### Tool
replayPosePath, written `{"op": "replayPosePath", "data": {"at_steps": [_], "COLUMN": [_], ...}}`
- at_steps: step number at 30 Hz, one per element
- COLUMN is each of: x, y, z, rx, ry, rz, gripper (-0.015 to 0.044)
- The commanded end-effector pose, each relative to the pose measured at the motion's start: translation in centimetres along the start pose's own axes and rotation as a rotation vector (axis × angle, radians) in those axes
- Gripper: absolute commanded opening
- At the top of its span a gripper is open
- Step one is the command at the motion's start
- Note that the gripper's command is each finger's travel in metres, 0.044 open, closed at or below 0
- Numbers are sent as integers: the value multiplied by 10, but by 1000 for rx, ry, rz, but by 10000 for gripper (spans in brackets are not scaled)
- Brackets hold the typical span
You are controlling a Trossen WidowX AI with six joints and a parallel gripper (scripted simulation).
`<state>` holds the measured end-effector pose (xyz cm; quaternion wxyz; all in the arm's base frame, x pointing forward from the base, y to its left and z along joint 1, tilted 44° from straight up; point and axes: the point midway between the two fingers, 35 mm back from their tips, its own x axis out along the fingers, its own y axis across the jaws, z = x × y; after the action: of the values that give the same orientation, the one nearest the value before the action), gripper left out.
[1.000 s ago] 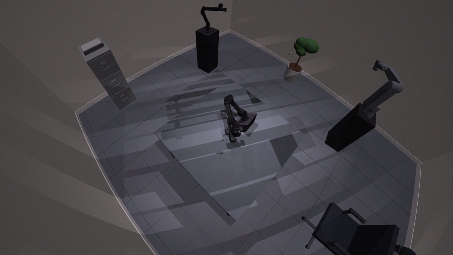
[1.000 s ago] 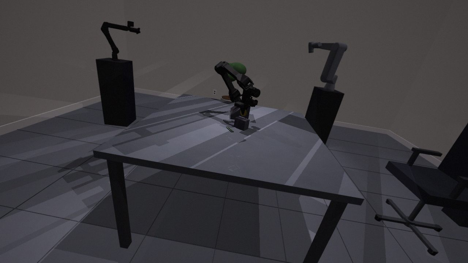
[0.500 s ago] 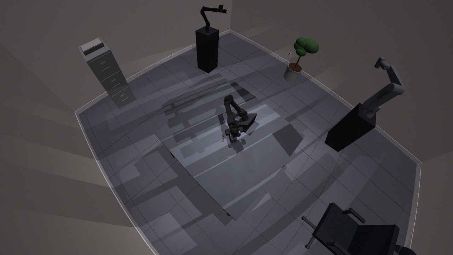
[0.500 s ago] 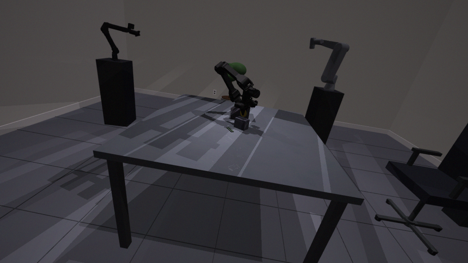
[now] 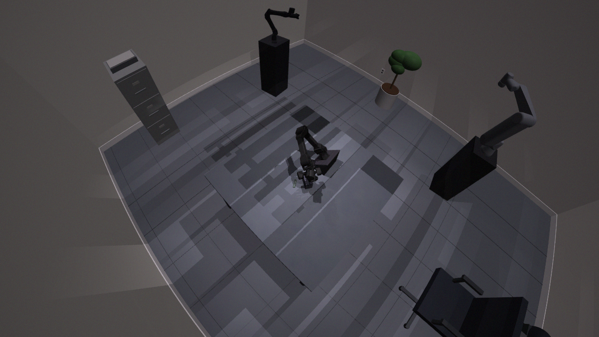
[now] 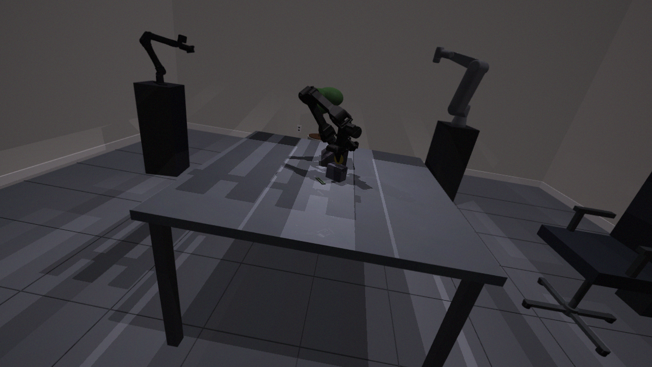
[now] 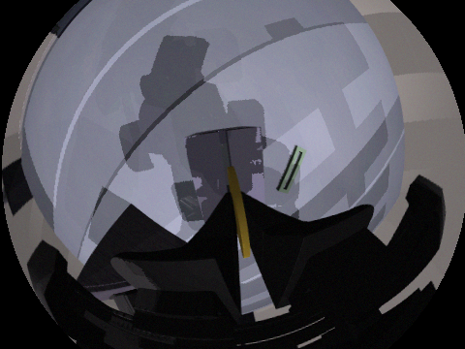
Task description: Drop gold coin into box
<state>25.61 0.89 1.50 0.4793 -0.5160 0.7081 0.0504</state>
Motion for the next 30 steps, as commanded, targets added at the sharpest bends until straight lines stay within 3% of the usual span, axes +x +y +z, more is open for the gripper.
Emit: {"op": "replayPosePath", "data": {"at_steps": [1, 13, 19, 28, 30], "x": [3, 8, 5, 5, 3], "y": [0, 1, 0, 0, 0], "z": [-1, -1, 0, 0, 0], "rx": [-7, -7, -1, -1, -1], "ry": [5, 5, 0, 0, 0], "rz": [-4, -4, 0, 0, -1], "gripper": [0, 0, 157, 161, 213]}}
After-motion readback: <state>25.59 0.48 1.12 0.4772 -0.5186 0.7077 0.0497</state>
